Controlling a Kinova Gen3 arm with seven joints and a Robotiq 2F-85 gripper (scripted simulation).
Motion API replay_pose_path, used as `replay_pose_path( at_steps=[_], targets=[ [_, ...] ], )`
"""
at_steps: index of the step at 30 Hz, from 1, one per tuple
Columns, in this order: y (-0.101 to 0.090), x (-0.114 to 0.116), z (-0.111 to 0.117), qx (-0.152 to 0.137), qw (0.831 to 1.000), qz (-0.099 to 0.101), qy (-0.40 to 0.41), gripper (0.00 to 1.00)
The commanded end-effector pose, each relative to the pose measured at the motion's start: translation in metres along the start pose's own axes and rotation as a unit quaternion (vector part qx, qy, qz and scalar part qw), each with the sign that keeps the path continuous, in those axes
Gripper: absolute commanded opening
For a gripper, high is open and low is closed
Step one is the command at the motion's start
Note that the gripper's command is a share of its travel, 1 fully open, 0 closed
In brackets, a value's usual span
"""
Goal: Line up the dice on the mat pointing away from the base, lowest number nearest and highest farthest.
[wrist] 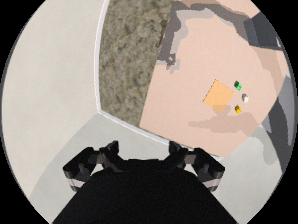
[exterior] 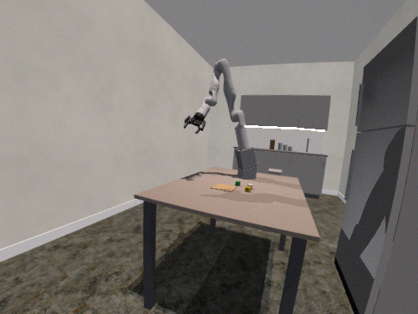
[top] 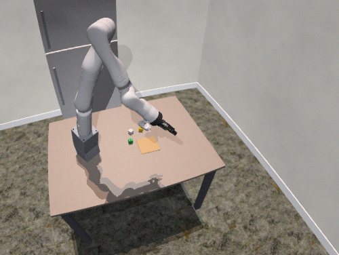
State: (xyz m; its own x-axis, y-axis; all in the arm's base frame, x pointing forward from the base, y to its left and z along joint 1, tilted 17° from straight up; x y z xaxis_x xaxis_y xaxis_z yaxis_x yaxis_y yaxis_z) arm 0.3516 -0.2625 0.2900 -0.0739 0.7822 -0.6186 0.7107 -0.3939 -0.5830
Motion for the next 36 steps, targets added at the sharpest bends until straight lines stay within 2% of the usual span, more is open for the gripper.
replay_pose_path(
  at_steps=[1,19,23,27,32,34,36],
  targets=[
    [0.0,0.0,0.0,-0.001,1.0,0.001,0.0,1.0],
    [0.0,0.0,-0.001,0.0,1.0,0.0,0.0,1.0],
    [0.004,0.005,-0.002,0.002,1.0,-0.005,-0.001,1.0],
    [0.015,0.02,-0.006,0.012,1.0,-0.023,-0.004,1.0],
    [0.038,0.062,-0.015,0.035,0.997,-0.064,-0.016,1.0],
    [0.038,0.062,-0.015,0.035,0.997,-0.064,-0.016,1.0],
    [0.049,0.085,-0.019,0.049,0.995,-0.086,-0.024,1.0]
  ],
)
Point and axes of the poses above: the point where the finger pads meet when closed, its own y axis out along the fingers, its own x axis across the jaws, z = x × y, the point moved 6 cm from there along -y, back along the fingers, and after that the axes turned 3 degrees about -y, right-handed, at the moved point
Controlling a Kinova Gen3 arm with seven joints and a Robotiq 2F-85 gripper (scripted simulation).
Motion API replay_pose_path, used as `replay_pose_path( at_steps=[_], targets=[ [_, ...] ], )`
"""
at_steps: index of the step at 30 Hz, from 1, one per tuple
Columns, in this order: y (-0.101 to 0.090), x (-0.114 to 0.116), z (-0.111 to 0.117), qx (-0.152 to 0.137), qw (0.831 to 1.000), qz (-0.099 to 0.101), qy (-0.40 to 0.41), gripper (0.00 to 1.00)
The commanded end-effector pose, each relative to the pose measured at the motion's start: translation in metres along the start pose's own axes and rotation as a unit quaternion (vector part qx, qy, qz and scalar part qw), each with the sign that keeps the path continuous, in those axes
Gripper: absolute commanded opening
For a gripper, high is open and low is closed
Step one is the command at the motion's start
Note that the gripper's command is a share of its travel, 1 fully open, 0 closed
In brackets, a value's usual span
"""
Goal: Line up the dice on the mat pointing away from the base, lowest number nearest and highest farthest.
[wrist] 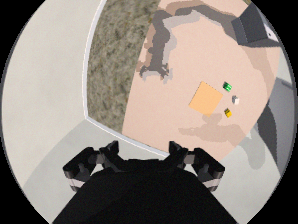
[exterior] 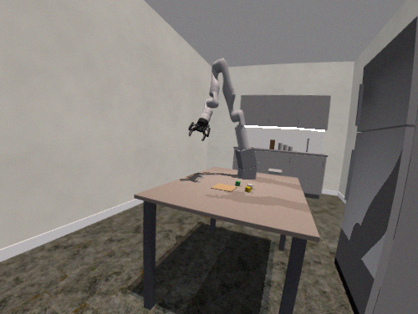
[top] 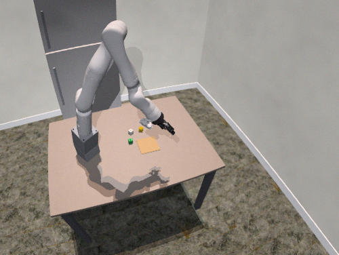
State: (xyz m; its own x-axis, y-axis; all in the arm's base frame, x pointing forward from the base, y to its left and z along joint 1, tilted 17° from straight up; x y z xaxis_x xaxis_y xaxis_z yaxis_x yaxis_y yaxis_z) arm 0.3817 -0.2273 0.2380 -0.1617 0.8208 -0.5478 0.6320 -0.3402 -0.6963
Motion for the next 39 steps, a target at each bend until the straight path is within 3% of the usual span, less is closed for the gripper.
replay_pose_path(
  at_steps=[1,3,5,8,10,11,12,15,18,19,21,22,25,26,30,32,39],
  targets=[
    [0.02,0.039,-0.012,0.014,0.999,-0.037,-0.025,1.0],
    [0.026,0.053,-0.015,0.022,0.998,-0.049,-0.031,1.0],
    [0.038,0.082,-0.02,0.04,0.996,-0.072,-0.044,1.0],
    [0.043,0.098,-0.021,0.05,0.994,-0.084,-0.052,1.0],
    [0.052,0.13,-0.024,0.07,0.99,-0.106,-0.068,1.0],
    [0.052,0.13,-0.024,0.07,0.99,-0.106,-0.068,1.0],
    [0.055,0.147,-0.025,0.08,0.987,-0.117,-0.077,1.0],
    [0.055,0.147,-0.025,0.08,0.987,-0.117,-0.077,1.0],
    [0.062,0.197,-0.024,0.11,0.978,-0.145,-0.105,1.0],
    [0.062,0.197,-0.024,0.11,0.978,-0.145,-0.105,1.0],
    [0.065,0.228,-0.022,0.129,0.971,-0.16,-0.124,1.0],
    [0.065,0.228,-0.022,0.129,0.971,-0.16,-0.124,1.0],
    [0.065,0.269,-0.016,0.154,0.96,-0.178,-0.15,1.0],
    [0.065,0.269,-0.016,0.154,0.96,-0.178,-0.15,1.0],
    [0.062,0.311,-0.006,0.18,0.948,-0.193,-0.179,1.0],
    [0.062,0.311,-0.006,0.18,0.948,-0.193,-0.179,1.0],
    [0.058,0.346,0.005,0.201,0.937,-0.202,-0.204,1.0]
  ],
)
Point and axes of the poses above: the point where the finger pads meet when closed, its own y axis out along the fingers, its own x axis across the jaws, z = x × y, the point moved 6 cm from there along -y, back along the fingers, and after that the axes turned 3 degrees about -y, right-handed, at the moved point
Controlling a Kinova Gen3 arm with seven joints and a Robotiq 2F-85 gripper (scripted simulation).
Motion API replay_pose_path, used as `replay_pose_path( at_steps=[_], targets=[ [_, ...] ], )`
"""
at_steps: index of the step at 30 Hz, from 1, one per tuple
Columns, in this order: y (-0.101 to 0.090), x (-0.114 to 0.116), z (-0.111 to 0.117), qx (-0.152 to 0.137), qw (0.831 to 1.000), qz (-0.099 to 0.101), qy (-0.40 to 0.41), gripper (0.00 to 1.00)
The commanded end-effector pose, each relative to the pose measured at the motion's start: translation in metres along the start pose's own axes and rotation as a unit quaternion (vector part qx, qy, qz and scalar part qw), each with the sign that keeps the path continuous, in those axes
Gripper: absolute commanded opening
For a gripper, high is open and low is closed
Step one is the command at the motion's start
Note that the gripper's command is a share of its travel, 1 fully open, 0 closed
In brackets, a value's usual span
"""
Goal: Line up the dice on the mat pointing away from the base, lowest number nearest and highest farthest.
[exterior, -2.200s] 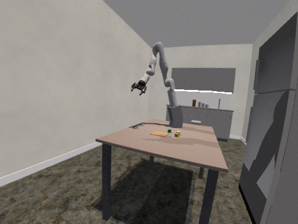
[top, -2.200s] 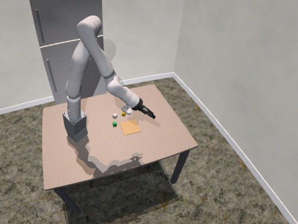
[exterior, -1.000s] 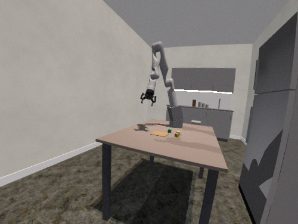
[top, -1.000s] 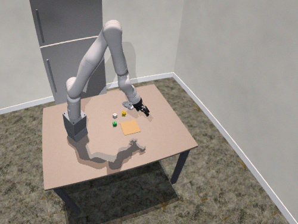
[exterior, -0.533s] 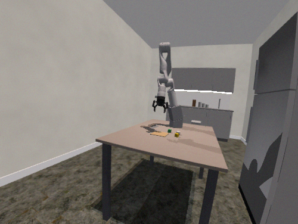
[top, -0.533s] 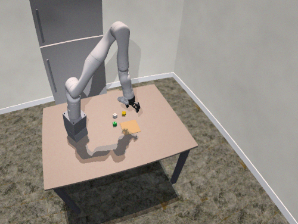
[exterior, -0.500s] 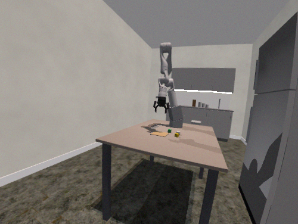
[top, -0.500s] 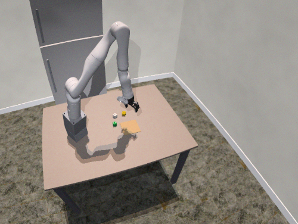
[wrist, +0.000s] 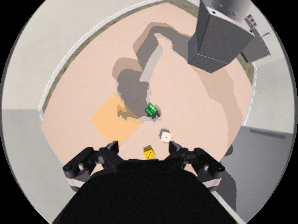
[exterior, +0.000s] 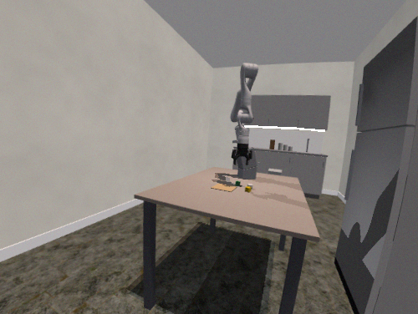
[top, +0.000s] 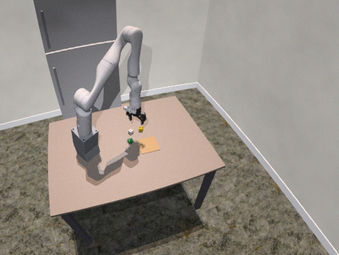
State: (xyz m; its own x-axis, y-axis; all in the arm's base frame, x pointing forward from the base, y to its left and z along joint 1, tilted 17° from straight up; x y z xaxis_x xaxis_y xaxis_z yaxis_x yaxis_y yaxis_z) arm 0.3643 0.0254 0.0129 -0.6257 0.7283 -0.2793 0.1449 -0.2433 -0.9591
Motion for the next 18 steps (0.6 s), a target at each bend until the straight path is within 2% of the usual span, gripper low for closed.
replay_pose_path(
  at_steps=[1,18],
  targets=[
    [0.0049,0.0142,-0.0021,0.008,1.0,-0.001,-0.02,1.0],
    [0.0055,0.016,-0.0022,0.009,1.0,-0.001,-0.021,1.0]
  ],
)
Point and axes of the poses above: the point where the finger pads meet when closed, its own y axis out along the fingers, its own x axis across the jaws, z = x × y, the point moved 6 cm from there along -y, back along the fingers, and after that the axes turned 3 degrees about -y, right-handed, at the moved point
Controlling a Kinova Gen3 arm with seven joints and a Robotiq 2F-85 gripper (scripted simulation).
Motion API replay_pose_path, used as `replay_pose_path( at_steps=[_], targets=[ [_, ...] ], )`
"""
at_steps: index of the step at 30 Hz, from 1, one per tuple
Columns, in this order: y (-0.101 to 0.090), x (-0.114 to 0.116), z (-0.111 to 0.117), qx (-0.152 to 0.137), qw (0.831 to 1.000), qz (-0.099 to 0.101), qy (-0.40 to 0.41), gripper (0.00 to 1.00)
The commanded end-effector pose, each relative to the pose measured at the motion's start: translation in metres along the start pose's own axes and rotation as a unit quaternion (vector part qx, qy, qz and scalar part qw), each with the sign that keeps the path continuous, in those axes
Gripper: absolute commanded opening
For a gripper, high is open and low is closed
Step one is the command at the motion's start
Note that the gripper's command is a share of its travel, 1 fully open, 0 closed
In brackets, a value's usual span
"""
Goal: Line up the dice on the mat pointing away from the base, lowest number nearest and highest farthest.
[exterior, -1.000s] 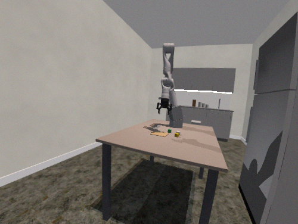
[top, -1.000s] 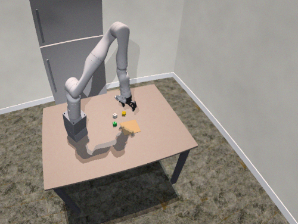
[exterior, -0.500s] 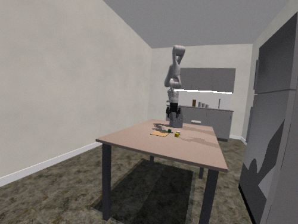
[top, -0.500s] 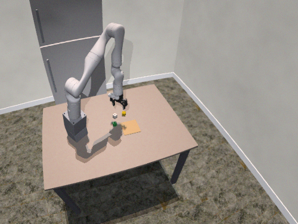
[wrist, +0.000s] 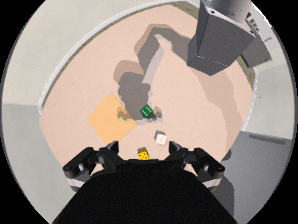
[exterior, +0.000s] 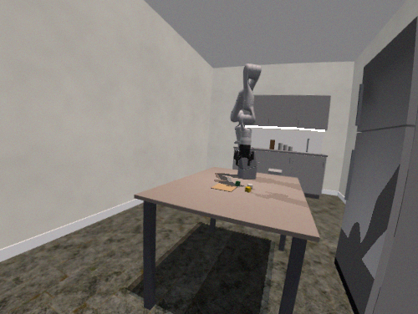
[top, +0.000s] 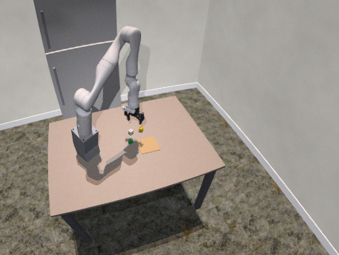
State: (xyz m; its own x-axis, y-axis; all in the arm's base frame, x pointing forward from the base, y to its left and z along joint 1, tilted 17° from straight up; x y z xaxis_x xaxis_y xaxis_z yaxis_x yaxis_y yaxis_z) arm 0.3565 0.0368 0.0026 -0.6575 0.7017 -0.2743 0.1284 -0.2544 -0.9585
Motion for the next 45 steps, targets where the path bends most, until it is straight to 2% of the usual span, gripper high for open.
replay_pose_path(
  at_steps=[1,9,11,14,21,24,30,45],
  targets=[
    [0.0,0.0,0.0,-0.001,1.0,0.0,0.0,1.0],
    [0.003,0.0,0.0,0.0,1.0,0.0,0.0,1.0],
    [0.009,0.0,-0.001,0.0,1.0,0.0,0.001,1.0],
    [0.025,0.0,-0.001,0.0,1.0,0.0,0.001,1.0],
    [0.077,0.0,-0.002,0.0,1.0,0.0,0.001,1.0],
    [0.092,0.0,-0.002,0.0,1.0,0.0,0.001,1.0],
    [0.099,0.0,-0.002,0.0,1.0,0.0,0.001,1.0],
    [0.099,0.0,-0.002,0.0,1.0,0.0,0.001,1.0]
  ],
)
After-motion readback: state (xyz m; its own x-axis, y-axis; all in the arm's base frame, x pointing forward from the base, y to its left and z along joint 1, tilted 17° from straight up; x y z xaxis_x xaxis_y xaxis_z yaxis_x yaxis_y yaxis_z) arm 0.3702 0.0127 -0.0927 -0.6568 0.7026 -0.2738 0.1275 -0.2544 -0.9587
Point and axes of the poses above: the point where the finger pads meet when closed, its own y axis out along the fingers, its own x axis across the jaws, z = x × y, the point moved 6 cm from there along -y, back along the fingers, and after that the axes turned 3 degrees about -y, right-handed, at the moved point
